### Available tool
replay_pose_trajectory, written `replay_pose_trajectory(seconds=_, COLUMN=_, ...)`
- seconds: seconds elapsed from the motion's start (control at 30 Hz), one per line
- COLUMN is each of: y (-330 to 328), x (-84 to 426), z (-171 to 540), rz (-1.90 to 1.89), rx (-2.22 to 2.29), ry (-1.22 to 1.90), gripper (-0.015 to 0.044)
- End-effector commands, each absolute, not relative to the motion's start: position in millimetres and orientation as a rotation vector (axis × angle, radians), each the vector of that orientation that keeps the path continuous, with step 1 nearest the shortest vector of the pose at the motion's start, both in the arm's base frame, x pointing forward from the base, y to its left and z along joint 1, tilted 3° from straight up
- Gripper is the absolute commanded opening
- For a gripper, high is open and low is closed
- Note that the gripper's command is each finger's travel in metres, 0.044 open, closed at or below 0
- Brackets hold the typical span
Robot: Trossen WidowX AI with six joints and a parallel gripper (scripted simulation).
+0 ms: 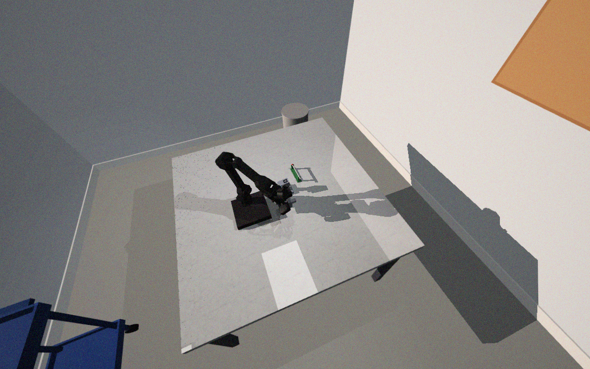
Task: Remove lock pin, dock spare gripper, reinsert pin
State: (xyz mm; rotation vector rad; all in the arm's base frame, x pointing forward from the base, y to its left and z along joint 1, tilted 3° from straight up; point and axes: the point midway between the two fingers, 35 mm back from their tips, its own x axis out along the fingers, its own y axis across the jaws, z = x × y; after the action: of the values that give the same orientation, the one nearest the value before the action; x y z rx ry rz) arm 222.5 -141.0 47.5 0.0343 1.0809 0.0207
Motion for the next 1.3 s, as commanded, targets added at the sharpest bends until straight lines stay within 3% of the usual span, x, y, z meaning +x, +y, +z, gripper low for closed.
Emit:
replay_pose_trajectory(seconds=0.0, y=-144, x=225, z=64, rz=0.017, rx=0.024, ry=1.07, gripper=0.0)
replay_pose_trajectory(seconds=0.5, y=-139, x=221, z=125, rz=0.017, rx=0.024, ry=1.07, gripper=0.0)
replay_pose_trajectory(seconds=0.9, y=-139, x=220, z=121, rz=0.02, rx=0.026, ry=1.077, gripper=0.0)
replay_pose_trajectory(seconds=1.27, y=-124, x=227, z=125, rz=0.167, rx=-0.326, ry=1.025, gripper=0.0)
